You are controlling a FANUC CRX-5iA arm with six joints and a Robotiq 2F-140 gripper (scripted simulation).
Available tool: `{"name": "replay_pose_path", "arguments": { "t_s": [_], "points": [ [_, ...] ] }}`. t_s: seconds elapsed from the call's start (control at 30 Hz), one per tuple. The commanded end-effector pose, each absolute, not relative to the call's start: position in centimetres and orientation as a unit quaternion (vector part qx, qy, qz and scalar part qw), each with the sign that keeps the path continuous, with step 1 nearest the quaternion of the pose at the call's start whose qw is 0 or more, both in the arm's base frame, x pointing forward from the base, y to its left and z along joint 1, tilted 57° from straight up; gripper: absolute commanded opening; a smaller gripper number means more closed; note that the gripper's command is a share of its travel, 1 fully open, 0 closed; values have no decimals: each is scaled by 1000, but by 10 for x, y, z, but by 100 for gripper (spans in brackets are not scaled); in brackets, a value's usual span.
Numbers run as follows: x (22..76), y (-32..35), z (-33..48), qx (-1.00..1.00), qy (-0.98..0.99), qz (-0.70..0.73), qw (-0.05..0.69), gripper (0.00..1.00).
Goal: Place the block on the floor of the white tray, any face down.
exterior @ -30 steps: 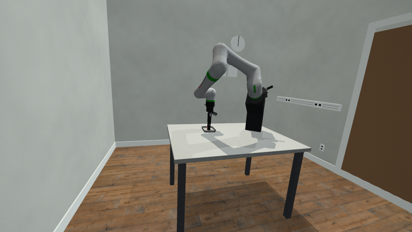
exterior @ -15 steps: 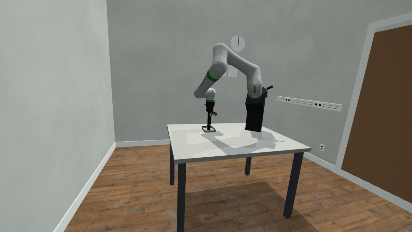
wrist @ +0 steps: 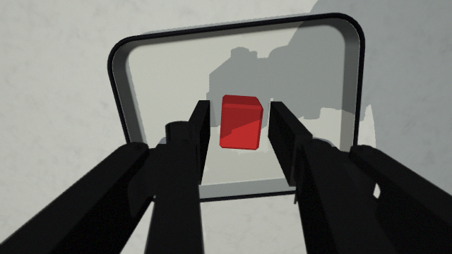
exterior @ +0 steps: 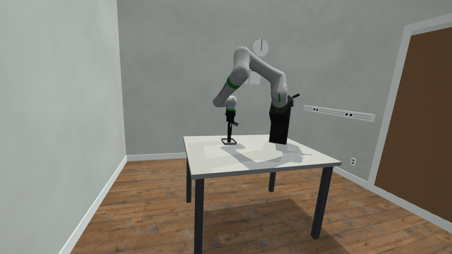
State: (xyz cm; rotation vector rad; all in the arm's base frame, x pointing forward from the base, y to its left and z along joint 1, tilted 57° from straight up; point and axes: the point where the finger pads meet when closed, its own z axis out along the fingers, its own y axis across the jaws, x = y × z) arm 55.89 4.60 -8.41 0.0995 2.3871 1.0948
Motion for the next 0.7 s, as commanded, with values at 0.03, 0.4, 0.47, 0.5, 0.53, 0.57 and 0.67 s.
{"name": "replay_pose_path", "arguments": {
  "t_s": [0.03, 0.4, 0.47, 0.5, 0.53, 0.57, 0.67],
  "points": [
    [556, 40, -80, 37, 879, 402, 254, 36],
    [543, 22, -66, 37, 879, 402, 254, 36],
    [541, 18, -63, 37, 879, 402, 254, 36],
    [539, 17, -61, 37, 879, 402, 254, 36],
    [538, 15, -60, 37, 879, 402, 254, 36],
    [537, 14, -59, 37, 879, 402, 254, 36],
    [535, 10, -56, 37, 879, 402, 254, 36]
  ]
}}
